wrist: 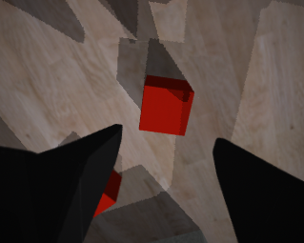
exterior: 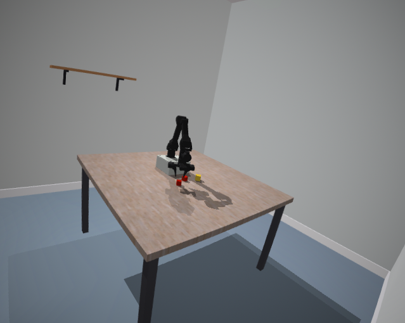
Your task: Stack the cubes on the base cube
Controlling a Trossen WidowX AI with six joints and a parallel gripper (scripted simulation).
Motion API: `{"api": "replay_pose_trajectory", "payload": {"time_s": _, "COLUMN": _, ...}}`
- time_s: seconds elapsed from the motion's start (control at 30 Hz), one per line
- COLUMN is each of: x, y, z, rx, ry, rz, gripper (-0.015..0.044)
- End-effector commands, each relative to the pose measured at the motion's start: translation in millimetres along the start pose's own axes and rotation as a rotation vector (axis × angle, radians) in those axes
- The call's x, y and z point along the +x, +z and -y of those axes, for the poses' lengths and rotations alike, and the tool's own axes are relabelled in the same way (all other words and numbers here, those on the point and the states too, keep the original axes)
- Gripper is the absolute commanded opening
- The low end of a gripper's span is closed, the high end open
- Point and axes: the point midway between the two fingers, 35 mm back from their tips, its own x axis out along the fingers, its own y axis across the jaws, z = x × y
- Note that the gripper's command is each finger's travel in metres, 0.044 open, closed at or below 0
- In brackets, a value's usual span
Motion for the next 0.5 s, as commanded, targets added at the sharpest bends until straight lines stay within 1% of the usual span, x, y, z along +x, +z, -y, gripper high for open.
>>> {"api": "replay_pose_trajectory", "payload": {"time_s": 0.0, "x": 8, "y": 4, "z": -1, "rx": 0.004, "ry": 0.007, "rz": 0.021, "gripper": 0.0265}}
{"api": "replay_pose_trajectory", "payload": {"time_s": 0.47, "x": 28, "y": 5, "z": -2, "rx": 0.003, "ry": 0.006, "rz": 0.021, "gripper": 0.0265}}
